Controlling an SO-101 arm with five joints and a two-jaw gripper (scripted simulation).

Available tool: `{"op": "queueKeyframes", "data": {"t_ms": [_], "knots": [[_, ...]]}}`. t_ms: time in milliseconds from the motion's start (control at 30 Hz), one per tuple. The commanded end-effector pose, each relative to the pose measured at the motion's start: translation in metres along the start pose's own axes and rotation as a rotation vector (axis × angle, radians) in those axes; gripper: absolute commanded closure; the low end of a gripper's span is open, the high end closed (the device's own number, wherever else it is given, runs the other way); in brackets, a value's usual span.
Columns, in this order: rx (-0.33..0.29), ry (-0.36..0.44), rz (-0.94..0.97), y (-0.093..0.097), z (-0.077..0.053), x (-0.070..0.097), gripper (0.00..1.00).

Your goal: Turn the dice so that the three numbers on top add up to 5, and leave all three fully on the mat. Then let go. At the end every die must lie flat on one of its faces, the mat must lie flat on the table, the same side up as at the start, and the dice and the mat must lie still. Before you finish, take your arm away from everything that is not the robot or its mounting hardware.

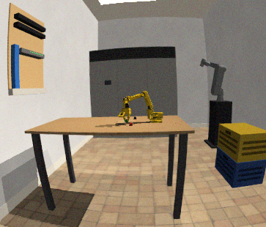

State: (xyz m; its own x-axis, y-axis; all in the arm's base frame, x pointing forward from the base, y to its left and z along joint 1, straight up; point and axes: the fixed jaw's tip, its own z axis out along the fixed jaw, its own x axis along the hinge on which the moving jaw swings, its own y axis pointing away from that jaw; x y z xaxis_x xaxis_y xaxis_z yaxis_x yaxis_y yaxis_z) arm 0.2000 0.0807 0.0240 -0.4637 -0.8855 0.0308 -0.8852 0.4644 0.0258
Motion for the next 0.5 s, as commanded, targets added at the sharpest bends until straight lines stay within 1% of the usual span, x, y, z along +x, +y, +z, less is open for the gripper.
{"op": "queueKeyframes", "data": {"t_ms": [0,133,233,467], "knots": [[0.051,-0.058,-0.002,-0.008,-0.024,-0.005,1.0],[0.051,-0.058,-0.002,-0.006,-0.035,-0.004,1.0],[0.051,-0.058,-0.002,-0.006,-0.04,-0.003,1.0],[0.051,-0.058,-0.002,-0.005,-0.043,-0.003,1.0]]}}
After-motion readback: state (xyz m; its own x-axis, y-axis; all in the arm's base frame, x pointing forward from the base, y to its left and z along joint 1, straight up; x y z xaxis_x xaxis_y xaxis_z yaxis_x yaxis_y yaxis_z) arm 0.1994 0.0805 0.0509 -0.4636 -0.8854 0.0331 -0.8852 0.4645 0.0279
